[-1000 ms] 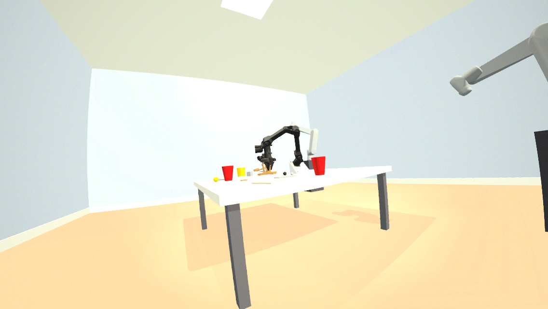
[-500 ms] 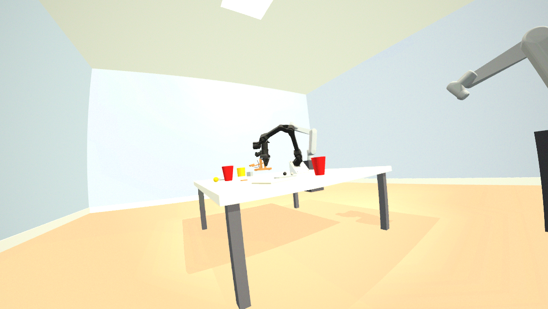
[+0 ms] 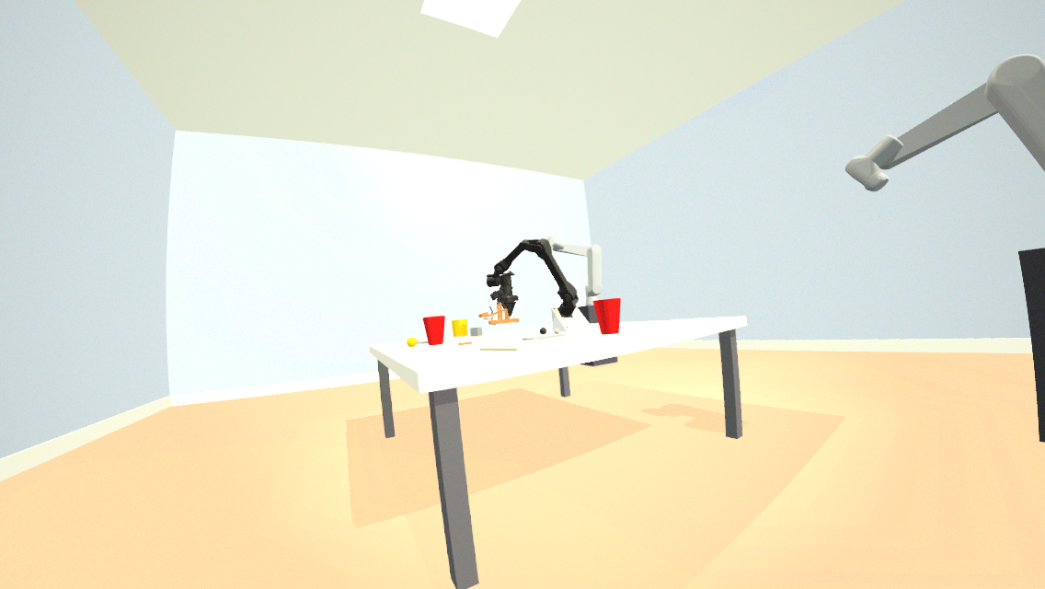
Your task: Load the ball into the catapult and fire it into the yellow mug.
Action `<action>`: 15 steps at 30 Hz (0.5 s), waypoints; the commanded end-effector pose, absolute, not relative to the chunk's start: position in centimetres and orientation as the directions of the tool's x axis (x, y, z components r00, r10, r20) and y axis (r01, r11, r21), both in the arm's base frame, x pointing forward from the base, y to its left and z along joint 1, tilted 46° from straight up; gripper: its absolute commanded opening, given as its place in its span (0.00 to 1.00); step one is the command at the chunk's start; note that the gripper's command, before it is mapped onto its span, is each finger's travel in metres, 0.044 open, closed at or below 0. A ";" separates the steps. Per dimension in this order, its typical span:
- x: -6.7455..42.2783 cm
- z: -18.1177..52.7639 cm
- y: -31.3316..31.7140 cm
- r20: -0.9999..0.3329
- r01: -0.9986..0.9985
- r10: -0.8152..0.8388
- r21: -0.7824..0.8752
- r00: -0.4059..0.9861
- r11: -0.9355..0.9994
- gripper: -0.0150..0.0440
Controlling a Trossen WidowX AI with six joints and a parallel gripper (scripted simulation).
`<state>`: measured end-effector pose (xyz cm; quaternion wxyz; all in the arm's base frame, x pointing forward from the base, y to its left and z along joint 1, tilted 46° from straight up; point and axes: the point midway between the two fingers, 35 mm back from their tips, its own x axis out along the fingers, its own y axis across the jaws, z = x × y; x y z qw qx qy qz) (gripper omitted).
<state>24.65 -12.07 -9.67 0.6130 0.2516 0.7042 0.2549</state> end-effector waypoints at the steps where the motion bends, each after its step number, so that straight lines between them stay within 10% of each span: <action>1: 22.5 -12.2 -14.7 -0.733 -0.088 0.670 0.680 -0.117 0.728 0.25; 15: 18.9 -16.4 -18.0 -0.714 -0.264 0.689 0.692 -0.121 0.671 0.25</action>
